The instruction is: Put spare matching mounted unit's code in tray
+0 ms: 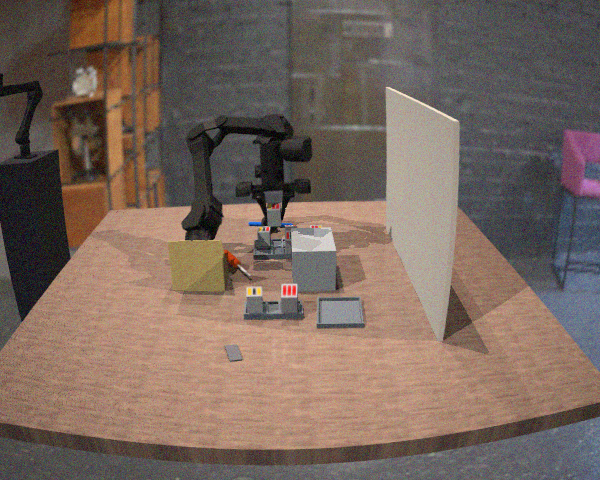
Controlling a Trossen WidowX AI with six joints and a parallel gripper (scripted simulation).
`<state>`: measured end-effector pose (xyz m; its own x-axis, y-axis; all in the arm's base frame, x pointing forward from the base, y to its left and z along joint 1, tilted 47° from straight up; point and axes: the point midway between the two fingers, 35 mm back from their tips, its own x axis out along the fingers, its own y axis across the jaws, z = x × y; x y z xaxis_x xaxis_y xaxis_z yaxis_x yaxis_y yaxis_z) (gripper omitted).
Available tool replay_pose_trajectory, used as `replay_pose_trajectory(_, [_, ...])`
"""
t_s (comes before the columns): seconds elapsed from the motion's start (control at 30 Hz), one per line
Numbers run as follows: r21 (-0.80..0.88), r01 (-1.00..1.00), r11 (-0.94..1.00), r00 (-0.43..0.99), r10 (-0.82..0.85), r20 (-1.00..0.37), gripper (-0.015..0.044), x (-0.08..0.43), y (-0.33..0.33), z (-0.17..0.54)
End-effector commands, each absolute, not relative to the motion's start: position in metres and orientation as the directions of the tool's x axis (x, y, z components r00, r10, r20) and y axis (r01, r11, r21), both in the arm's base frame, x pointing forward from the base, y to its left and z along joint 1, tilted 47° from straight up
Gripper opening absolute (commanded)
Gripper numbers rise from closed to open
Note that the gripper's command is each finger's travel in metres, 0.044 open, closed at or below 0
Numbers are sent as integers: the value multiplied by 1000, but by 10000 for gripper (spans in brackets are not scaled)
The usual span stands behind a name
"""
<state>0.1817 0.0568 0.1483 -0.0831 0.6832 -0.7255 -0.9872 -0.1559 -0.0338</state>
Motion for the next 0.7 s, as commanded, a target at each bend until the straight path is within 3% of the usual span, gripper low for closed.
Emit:
replay_pose_trajectory(0.0, [7, -993, -117, -82, 655, -751, 0, 188, 42, 136])
replay_pose_trajectory(0.67, [-7, -993, -121, -73, 641, -764, 0, 252, -4, 111])
